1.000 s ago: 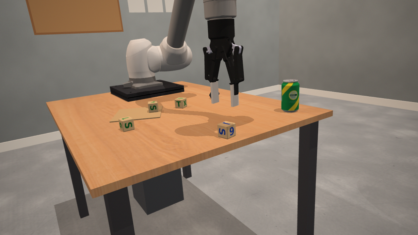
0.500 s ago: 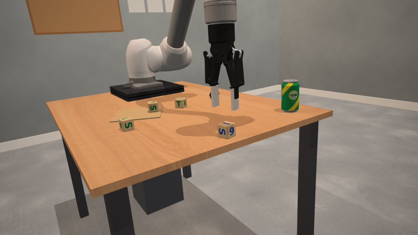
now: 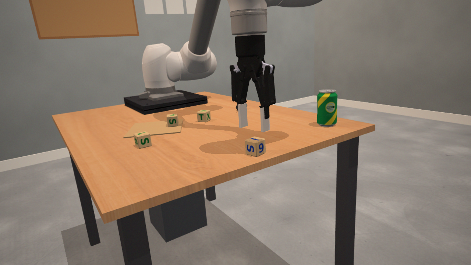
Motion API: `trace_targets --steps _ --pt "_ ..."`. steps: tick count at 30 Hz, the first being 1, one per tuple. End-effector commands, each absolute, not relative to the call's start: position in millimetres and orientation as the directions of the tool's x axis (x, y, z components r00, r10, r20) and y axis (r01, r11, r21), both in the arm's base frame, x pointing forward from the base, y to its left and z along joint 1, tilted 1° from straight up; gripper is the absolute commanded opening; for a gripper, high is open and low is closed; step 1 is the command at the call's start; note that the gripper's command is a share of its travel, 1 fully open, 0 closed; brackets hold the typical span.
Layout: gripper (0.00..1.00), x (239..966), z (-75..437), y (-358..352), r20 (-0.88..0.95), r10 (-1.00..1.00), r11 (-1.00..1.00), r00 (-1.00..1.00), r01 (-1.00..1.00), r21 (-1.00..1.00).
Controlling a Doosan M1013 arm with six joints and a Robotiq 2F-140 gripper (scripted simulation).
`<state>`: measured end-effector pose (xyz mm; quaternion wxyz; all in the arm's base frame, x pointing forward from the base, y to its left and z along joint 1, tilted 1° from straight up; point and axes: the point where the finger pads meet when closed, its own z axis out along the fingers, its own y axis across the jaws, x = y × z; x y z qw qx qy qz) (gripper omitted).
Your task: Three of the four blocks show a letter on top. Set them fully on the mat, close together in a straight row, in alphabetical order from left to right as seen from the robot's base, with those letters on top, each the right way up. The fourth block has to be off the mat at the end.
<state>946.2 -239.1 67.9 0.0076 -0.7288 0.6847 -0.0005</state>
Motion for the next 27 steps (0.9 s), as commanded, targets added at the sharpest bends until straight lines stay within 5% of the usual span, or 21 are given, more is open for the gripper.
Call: trace_targets --steps 1,27 --pt "0.53 947 65 -239 -0.009 -0.998 -0.062 0.062 -0.998 -0.014" --pt "0.53 948 50 -239 -0.009 -0.998 -0.062 0.062 -0.998 -0.014"
